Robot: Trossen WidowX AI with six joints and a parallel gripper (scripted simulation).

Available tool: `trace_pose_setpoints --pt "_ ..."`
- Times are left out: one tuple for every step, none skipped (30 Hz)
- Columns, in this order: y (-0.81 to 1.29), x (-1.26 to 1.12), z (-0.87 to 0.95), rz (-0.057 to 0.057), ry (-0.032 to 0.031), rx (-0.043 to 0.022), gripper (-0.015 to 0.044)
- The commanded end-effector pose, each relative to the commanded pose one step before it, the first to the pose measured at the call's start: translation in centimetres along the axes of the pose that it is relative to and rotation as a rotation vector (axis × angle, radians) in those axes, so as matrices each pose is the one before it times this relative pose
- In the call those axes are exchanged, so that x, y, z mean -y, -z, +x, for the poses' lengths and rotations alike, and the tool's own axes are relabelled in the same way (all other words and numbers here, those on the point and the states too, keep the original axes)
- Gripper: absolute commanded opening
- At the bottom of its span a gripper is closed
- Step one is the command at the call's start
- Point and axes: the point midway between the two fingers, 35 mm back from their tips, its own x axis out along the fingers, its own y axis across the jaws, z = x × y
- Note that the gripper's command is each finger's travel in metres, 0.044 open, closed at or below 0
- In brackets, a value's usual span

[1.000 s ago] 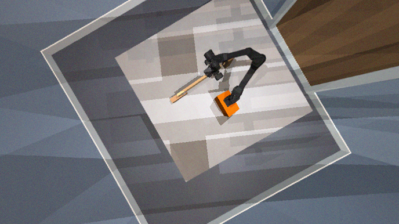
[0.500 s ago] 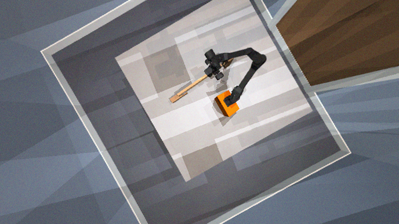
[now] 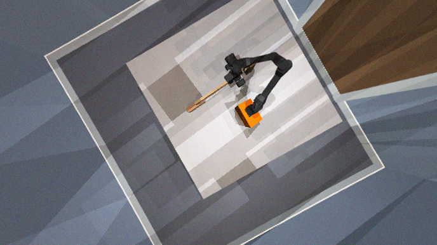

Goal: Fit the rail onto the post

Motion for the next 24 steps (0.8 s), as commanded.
trace_pose_setpoints --pt "0.35 0.294 -0.287 0.0012 0.01145 -0.00083 0.0" --pt "0.031 -0.001 0.002 0.0 0.0 -0.00001 0.0" --pt "0.031 -0.001 0.001 0.0 0.0 -0.00001 0.0" --pt "0.031 -0.001 0.001 0.0 0.0 -0.00001 0.0" --pt "0.031 -0.001 0.001 0.0 0.0 -0.00001 0.0" --pt "0.033 -0.001 0.0 0.0 0.0 -0.00001 0.0" --pt "0.031 -0.001 0.0 0.0 0.0 -0.00001 0.0" --pt "0.033 -0.001 -0.001 0.0 0.0 -0.00001 0.0" --pt "0.031 -0.001 -0.001 0.0 0.0 -0.00001 0.0" --pt "0.033 -0.001 -0.002 0.0 0.0 -0.00001 0.0" --pt "0.031 -0.001 -0.002 0.0 0.0 -0.00001 0.0" --pt "0.033 -0.001 -0.002 0.0 0.0 -0.00001 0.0" --pt "0.033 -0.001 -0.002 0.0 0.0 -0.00001 0.0" --pt "0.032 -0.001 -0.002 0.0 0.0 -0.00001 0.0" --pt "0.032 -0.001 -0.003 0.0 0.0 -0.00001 0.0" --pt "0.032 -0.001 -0.003 0.0 0.0 -0.00001 0.0" --pt "0.032 -0.001 -0.003 0.0 0.0 -0.00001 0.0" --pt "0.032 -0.001 -0.003 0.0 0.0 -0.00001 0.0" --pt "0.032 -0.001 -0.003 0.0 0.0 -0.00001 0.0" --pt "0.032 -0.001 -0.003 0.0 0.0 -0.00001 0.0" --pt "0.032 -0.001 -0.003 0.0 0.0 -0.00001 0.0" --pt "0.032 -0.001 -0.003 0.0 0.0 -0.00001 0.0" --pt "0.031 -0.001 -0.003 0.0 0.0 -0.00001 0.0" --pt "0.031 -0.001 -0.002 0.0 0.0 -0.00001 0.0"
